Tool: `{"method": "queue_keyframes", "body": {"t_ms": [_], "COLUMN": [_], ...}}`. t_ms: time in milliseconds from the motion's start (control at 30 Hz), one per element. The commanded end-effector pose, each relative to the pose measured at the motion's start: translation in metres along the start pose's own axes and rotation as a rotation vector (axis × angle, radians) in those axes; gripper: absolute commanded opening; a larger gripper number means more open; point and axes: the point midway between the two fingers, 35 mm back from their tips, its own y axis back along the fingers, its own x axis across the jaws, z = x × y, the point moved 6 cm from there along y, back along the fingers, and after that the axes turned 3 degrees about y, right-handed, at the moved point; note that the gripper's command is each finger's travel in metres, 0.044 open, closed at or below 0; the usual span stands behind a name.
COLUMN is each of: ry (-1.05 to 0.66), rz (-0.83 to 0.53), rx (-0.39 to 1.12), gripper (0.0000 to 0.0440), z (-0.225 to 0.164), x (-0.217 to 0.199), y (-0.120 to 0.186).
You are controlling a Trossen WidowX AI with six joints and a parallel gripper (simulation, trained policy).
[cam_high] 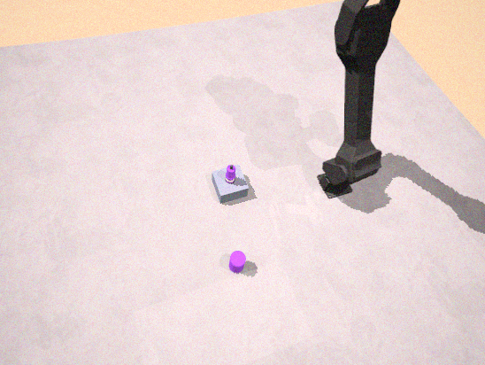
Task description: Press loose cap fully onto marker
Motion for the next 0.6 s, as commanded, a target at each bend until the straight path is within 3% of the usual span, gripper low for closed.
{"method": "queue_keyframes", "body": {"t_ms": [0, 200, 567], "ry": [-0.001, -0.009, -0.029], "rz": [0.002, 0.025, 0.086], "rx": [0.007, 0.069, 0.177], "gripper": [0.0376, 0.0235, 0.0259], "z": [-0.002, -0.015, -0.041], "x": [0.000, 0.004, 0.013], "y": [0.000, -0.002, -0.004]}}
